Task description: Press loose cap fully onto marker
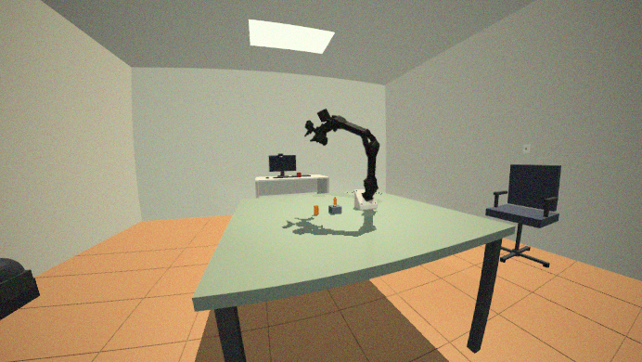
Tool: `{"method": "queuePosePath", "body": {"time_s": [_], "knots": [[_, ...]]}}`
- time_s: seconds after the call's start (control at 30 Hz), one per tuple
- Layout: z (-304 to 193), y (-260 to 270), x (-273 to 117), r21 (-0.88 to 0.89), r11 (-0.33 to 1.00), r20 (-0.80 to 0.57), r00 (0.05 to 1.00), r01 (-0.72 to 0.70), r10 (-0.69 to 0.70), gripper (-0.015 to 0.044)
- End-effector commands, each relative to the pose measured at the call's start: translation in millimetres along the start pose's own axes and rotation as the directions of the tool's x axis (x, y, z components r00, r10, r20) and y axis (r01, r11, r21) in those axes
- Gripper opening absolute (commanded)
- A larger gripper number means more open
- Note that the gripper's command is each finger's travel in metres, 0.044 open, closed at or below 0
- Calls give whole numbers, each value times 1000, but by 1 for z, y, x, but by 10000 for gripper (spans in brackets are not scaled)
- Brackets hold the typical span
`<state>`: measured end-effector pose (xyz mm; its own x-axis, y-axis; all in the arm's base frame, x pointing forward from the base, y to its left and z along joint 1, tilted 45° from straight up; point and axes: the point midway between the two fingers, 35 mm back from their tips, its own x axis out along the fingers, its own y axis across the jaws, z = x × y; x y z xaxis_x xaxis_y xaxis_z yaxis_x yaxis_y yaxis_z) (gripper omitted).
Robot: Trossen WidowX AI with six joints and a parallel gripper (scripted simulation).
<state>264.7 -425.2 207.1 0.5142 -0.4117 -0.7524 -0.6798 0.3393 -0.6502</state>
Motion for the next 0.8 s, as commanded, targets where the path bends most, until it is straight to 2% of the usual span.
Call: {"method": "queuePosePath", "body": {"time_s": [0.0,0.23,0.43,0.6,0.67,0.77], "knots": [[58,18,24,-47,994,175,979,-95,102,240],[168,56,40,-167,953,455,838,-253,302,240],[262,93,26,-288,879,650,597,-379,470,240],[325,124,1,-387,792,733,364,-471,575,240],[333,127,-3,-400,779,740,331,-483,586,240],[333,127,-3,-400,779,740,331,-483,586,240]]}}
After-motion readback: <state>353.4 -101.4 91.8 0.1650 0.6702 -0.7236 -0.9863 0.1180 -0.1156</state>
